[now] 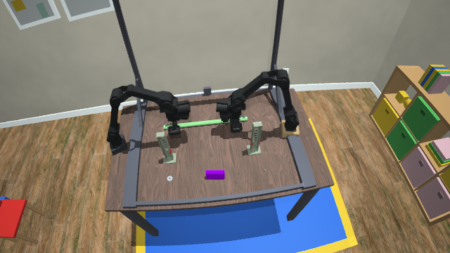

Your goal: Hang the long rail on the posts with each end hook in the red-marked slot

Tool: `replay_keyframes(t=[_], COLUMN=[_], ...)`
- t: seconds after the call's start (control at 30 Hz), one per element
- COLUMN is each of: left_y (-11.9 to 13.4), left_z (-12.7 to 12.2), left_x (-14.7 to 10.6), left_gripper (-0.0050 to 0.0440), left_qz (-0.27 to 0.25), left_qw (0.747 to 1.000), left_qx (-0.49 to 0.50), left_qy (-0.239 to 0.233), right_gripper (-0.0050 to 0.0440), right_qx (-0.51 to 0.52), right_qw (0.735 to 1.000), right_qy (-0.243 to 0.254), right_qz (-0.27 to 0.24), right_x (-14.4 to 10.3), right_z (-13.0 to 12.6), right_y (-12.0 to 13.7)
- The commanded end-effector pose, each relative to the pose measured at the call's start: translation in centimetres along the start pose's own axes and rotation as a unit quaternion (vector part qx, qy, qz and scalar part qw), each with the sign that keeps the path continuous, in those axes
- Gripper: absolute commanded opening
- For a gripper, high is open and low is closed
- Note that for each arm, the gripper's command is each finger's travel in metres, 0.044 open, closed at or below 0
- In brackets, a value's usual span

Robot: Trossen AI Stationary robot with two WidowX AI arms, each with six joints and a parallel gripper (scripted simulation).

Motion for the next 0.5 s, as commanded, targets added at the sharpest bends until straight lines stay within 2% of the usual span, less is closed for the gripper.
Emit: replay_keyframes(t=[0.0,0.1,0.3,0.47], left_y=[-0.3,-0.3,-0.3,-0.3], left_z=[-0.1,-0.1,-0.1,-0.1], left_x=[-0.3,-0.3,-0.3,-0.3], left_gripper=[-0.005,-0.005,-0.005,-0.005], left_qz=[-0.008,-0.008,-0.008,-0.008], left_qw=[1.0,1.0,1.0,1.0], left_qx=[0.004,0.004,0.004,0.004], left_qy=[0.003,0.003,0.003,0.003], right_gripper=[0.0296,0.0225,0.0225,0.0225], right_qx=[0.002,0.011,0.017,0.01], right_qw=[1.0,0.994,0.975,0.962], right_qy=[0.031,0.107,0.219,0.267], right_qz=[-0.003,-0.01,-0.044,-0.054], right_x=[-0.2,0.5,1.3,2.3], right_z=[0.7,1.6,3.4,4.3], right_y=[-0.3,-0.3,-0.3,0.1])
Point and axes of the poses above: on each arm, the point midway between the two fingers, 35 mm back from their tips, its own x axis out along the fingers, its own z axis across the jaws, y = z × x, the point moved 1 cm from there along -x, back along the fingers, and after that the axes turned 9 degrees about x, right-handed, at the moved point
